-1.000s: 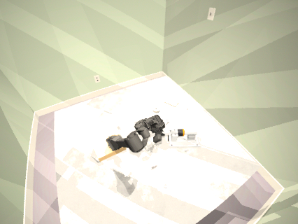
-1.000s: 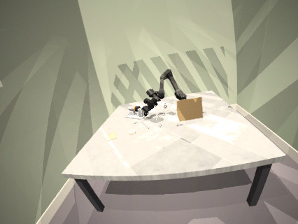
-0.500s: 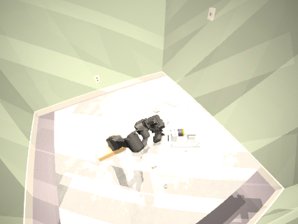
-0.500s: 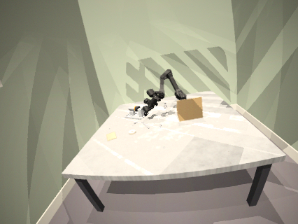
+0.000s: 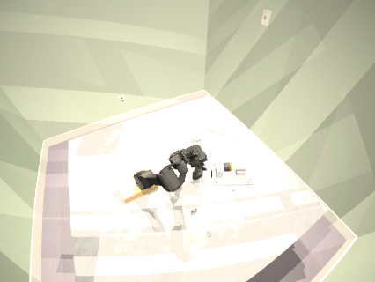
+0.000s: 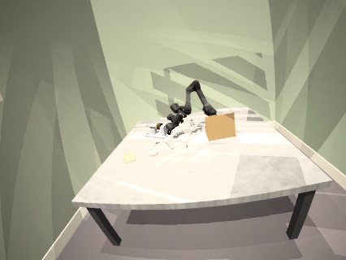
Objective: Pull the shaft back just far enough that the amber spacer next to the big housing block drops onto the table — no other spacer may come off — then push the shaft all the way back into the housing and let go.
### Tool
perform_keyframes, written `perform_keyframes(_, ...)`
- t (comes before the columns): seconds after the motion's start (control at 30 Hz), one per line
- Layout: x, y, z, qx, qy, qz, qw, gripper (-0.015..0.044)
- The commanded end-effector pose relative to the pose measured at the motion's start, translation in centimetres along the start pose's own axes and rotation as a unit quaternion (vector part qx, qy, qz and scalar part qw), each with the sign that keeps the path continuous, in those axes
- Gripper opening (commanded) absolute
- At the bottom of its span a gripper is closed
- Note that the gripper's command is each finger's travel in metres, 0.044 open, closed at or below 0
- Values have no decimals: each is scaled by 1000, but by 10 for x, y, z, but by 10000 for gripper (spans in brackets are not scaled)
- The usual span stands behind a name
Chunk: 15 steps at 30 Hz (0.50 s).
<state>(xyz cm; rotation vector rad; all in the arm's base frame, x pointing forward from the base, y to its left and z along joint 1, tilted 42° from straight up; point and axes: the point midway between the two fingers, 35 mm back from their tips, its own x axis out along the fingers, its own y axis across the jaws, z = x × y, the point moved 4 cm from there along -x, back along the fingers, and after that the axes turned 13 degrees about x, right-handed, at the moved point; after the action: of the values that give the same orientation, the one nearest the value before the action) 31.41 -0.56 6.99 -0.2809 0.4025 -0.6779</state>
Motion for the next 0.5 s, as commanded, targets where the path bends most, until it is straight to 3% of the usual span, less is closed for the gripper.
perform_keyframes(0.0, -1, 0, 0, 2, -1, -2, 1000, 0)
perform_keyframes(0.47, -2, -1, -1, 2, -1, -2, 1000, 0)
